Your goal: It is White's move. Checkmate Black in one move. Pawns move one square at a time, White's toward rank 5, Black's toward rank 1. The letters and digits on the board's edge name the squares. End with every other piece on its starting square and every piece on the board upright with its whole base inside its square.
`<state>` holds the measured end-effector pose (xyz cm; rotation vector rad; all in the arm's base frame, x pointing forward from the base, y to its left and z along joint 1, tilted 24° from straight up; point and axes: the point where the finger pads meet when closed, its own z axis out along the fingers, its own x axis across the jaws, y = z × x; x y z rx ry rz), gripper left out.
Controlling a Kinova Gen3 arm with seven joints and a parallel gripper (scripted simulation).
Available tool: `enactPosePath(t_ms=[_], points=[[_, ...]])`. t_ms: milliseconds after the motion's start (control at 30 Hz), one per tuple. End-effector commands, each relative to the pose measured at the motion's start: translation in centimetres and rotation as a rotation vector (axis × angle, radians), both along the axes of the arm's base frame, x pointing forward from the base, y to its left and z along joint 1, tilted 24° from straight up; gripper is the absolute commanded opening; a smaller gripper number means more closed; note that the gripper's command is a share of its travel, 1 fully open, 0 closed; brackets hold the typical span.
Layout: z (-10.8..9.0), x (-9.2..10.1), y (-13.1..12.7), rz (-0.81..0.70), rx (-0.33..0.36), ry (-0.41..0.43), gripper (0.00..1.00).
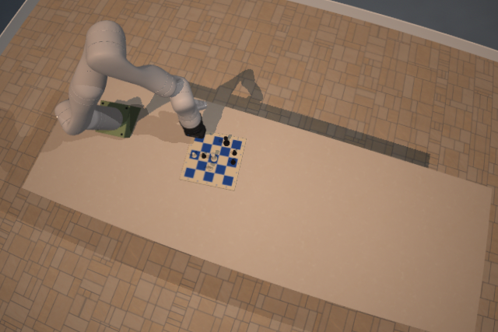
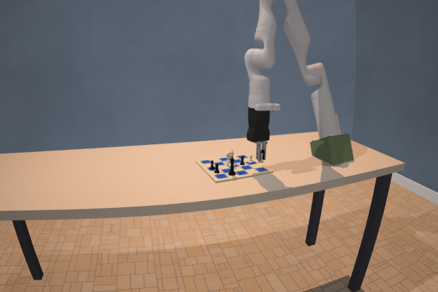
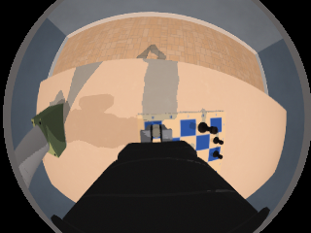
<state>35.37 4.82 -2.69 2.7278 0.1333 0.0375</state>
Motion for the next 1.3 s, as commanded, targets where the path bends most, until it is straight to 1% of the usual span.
enactPosePath(t_ms=[0, 100, 233, 1267], points=[[-1.22, -0.36, -1.02, -0.009, -0.014, 0.013, 0.0], [-1.84, -0.34, -1.29, -0.009, -0.014, 0.013, 0.0], [-2.15, -0.34, -1.42, -0.009, -0.014, 0.013, 0.0], [-2.16, -0.34, -1.43, -0.009, -0.014, 0.013, 0.0]])
